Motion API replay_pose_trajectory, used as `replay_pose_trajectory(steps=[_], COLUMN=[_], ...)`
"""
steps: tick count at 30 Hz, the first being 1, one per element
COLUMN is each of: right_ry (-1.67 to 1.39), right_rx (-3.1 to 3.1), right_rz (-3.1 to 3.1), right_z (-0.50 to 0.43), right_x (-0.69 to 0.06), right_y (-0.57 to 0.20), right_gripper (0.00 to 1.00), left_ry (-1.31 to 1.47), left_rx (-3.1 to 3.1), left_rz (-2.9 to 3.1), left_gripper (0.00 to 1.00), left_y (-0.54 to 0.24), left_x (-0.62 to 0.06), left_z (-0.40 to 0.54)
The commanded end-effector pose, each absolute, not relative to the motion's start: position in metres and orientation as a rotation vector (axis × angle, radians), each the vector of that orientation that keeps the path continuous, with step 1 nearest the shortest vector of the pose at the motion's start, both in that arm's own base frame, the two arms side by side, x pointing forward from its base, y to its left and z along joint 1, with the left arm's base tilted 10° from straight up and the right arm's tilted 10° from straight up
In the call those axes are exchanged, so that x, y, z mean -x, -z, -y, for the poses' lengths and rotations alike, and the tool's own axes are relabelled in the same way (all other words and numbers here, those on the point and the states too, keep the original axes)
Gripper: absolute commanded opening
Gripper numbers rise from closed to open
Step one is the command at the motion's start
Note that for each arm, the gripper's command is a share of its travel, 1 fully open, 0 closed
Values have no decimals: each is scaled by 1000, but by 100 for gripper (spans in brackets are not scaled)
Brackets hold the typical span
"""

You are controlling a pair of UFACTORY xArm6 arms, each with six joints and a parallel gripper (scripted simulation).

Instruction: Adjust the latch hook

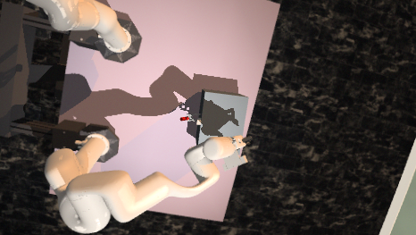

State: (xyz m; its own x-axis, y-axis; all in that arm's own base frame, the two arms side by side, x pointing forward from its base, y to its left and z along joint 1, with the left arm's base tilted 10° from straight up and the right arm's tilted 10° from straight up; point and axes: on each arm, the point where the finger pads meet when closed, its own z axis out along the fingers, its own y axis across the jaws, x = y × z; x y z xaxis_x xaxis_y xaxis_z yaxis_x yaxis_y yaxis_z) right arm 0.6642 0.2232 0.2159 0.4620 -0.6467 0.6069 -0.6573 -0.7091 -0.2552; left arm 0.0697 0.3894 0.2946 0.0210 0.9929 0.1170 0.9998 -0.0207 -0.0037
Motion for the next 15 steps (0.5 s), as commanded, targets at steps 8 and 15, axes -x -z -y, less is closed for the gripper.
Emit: replay_pose_trajectory(steps=[8, 15], right_ry=[-1106, -1106], right_rx=[-2674, -2674], right_rz=[1194, 1194], right_z=[-224, -224], right_x=[-665, -665], right_y=[-219, -219], right_gripper=[100, 100], left_ry=[153, 163], left_rx=[2153, 2138], left_rz=[2145, 2148], left_gripper=[100, 100], left_y=[-306, -310], left_x=[-29, -9], left_z=[-396, -398])
